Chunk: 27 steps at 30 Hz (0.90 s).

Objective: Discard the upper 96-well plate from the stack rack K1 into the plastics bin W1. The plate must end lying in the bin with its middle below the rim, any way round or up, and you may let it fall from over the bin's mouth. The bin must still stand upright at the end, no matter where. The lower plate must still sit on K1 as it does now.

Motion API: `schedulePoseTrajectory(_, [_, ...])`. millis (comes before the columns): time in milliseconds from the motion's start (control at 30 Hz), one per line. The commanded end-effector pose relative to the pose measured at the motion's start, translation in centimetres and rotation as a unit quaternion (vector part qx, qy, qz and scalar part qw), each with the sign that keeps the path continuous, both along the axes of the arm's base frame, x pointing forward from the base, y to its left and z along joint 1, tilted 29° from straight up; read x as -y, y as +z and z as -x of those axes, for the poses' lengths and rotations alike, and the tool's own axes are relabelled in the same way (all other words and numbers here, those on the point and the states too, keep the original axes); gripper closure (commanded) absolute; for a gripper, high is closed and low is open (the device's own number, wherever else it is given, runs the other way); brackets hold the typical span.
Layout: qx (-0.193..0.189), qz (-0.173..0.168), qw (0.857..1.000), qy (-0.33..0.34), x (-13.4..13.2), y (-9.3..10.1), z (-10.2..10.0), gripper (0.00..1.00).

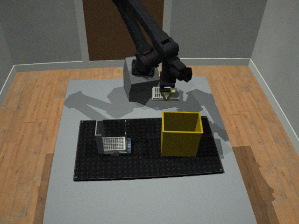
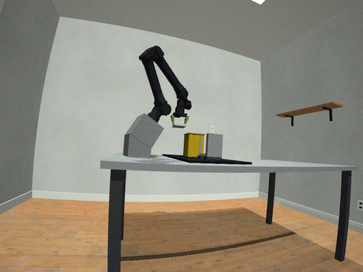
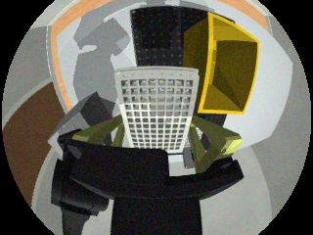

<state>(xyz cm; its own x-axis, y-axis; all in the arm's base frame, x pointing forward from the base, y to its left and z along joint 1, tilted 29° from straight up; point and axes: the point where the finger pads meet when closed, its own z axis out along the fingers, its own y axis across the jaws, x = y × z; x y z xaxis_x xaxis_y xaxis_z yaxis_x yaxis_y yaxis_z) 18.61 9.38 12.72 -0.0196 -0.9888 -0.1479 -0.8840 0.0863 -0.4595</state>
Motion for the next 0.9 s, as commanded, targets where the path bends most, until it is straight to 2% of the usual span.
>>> schedulePoseTrajectory(0, [0.031,-0.019,0.999,-0.001,-1.3,4.0,-2.5,1.0])
schedulePoseTrajectory(867, [0.031,-0.017,0.999,-0.001,-4.1,7.5,-8.7,1.0])
